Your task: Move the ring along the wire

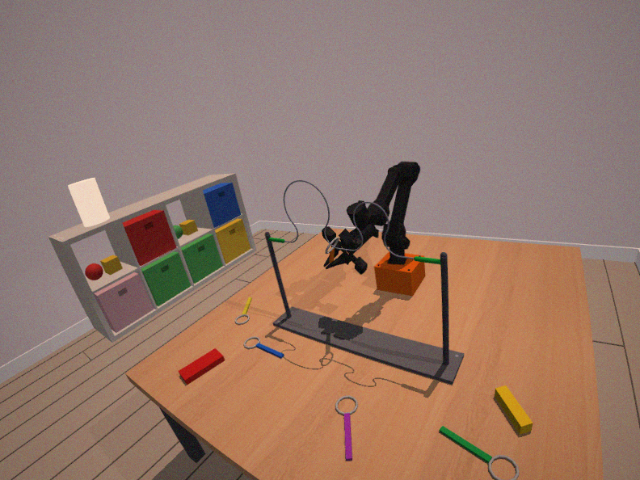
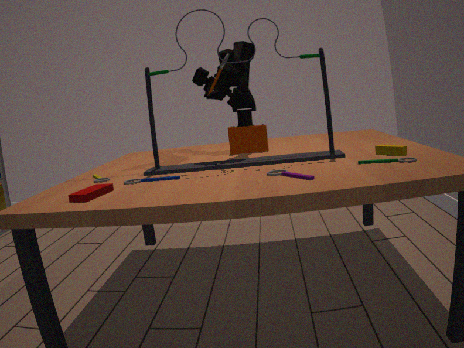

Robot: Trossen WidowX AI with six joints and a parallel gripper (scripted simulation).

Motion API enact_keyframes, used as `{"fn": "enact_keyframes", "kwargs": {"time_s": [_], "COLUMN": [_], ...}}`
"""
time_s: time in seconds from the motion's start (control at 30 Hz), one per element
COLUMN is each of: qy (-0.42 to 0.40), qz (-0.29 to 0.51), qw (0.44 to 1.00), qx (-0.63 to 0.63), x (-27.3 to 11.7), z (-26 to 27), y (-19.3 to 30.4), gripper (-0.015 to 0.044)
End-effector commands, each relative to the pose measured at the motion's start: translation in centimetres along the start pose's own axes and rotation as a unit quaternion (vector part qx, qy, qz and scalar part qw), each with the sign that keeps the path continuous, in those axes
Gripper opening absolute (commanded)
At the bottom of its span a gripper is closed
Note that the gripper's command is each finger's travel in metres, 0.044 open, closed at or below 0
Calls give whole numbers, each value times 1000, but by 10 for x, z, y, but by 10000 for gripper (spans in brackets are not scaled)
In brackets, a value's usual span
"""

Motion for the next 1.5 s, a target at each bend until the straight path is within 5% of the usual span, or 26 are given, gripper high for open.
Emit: {"fn": "enact_keyframes", "kwargs": {"time_s": [0.0, 1.47], "qy": [-25, -158], "qz": [9, 42], "qw": [999, 952], "qx": [45, 259], "x": [-3, -34], "z": [14, 98], "y": [1, -28], "gripper": [-150, -150]}}
Point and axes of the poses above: the point midway between the two fingers, 35 mm back from their tips, its own x axis out along the fingers, its own z axis across the jaws, y = z × x, the point moved 3 cm from there along -x, back along the fingers, and after that the axes turned 4 degrees about x, right-handed, at the moved point
